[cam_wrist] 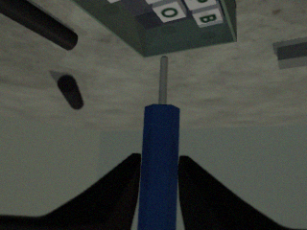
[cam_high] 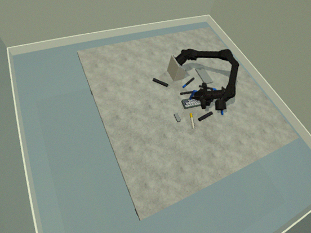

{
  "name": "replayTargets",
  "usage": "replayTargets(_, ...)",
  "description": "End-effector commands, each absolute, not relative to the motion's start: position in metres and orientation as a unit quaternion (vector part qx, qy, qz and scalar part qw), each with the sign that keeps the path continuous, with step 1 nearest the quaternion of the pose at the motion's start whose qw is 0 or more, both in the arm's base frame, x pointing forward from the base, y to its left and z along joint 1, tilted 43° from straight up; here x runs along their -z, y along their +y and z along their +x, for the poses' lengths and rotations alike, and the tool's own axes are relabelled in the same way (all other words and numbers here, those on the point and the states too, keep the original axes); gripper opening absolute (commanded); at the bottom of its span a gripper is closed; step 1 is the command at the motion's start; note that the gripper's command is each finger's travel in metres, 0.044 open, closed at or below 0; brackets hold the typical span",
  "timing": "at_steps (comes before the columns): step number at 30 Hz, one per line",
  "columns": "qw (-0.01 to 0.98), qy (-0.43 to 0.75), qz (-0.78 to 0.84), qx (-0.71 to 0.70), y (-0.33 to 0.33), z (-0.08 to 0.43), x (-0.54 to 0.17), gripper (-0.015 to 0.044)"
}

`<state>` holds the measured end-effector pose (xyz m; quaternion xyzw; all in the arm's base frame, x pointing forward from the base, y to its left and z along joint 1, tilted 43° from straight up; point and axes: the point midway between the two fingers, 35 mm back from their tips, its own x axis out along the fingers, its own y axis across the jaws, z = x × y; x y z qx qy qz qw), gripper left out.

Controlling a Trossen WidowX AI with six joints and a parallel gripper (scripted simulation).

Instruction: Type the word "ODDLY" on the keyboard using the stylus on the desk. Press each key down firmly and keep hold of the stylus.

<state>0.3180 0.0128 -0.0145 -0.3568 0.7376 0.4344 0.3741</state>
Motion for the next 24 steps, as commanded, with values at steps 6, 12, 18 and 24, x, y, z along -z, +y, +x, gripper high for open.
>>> replayTargets(6, 0.393, 0.677, -0.444, -0.436, 0.037, 0.327, -0.021, 0.0011)
replayTargets(12, 0.402, 0.632, -0.499, -0.436, 0.054, 0.329, -0.045, 0.0000)
replayTargets(18, 0.410, 0.589, -0.545, -0.434, 0.069, 0.328, -0.066, 0.0000)
replayTargets(24, 0.410, 0.588, -0.546, -0.434, 0.070, 0.328, -0.066, 0.0000)
